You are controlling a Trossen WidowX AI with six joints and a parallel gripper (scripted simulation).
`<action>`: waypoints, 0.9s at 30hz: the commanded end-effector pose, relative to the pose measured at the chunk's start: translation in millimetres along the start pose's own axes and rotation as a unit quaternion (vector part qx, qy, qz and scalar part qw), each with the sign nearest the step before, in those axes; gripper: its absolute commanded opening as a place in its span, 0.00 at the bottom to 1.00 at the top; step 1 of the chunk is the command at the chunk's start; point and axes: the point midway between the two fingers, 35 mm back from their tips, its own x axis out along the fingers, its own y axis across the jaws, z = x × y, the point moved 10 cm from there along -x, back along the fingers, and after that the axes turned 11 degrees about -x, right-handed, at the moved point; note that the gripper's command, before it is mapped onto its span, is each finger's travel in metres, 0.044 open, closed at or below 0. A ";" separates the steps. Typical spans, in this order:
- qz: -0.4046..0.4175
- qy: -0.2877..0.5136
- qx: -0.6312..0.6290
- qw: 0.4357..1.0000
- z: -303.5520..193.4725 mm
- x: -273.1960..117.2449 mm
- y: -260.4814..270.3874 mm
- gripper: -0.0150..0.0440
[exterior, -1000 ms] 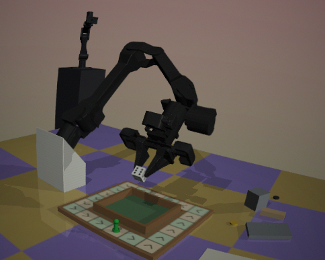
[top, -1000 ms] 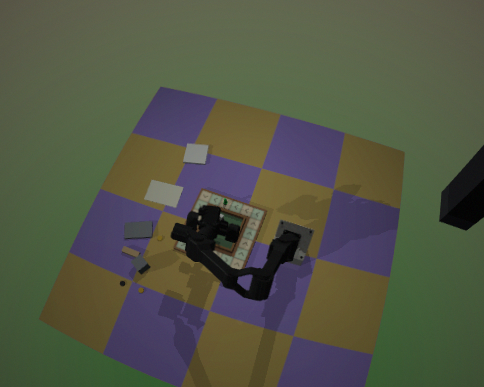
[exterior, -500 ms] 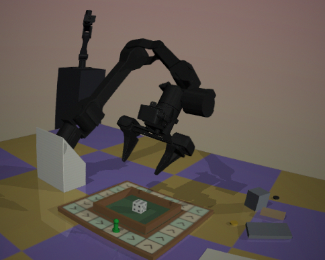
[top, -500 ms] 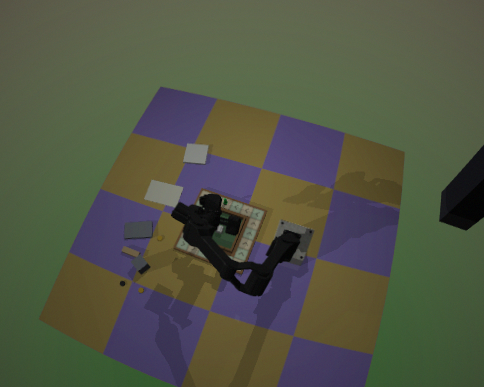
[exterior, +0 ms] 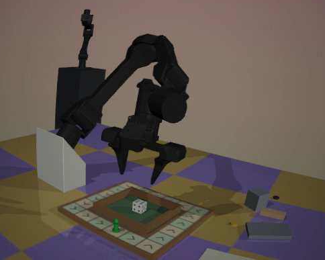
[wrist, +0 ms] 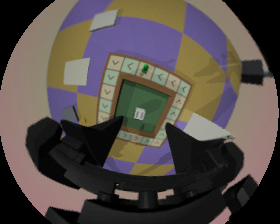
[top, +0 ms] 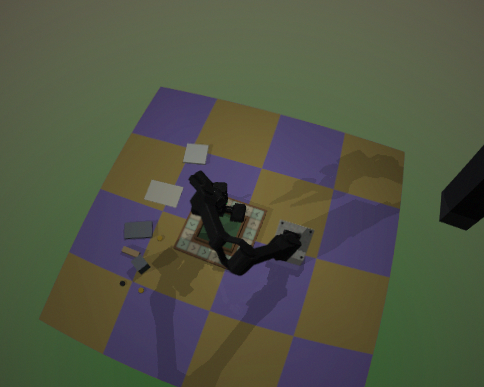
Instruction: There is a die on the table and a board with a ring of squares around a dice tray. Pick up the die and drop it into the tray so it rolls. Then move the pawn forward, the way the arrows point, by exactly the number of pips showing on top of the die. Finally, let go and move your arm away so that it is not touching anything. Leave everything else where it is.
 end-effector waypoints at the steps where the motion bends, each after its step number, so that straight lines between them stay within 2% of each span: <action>1: 0.003 0.002 -0.124 0.992 15.9 3.3 -0.3 0.73; 4: 0.008 0.004 -0.256 0.967 30.1 6.3 -0.6 0.60; 10: 0.013 0.005 -0.501 0.865 59.4 15.2 -4.2 0.59; 16: 0.025 0.001 -0.712 0.702 86.9 24.4 -9.4 0.59; 25: 0.039 -0.012 -0.864 0.502 109.5 33.7 -17.0 0.59; 27: 0.040 -0.014 -0.880 0.473 111.5 34.6 -17.9 0.59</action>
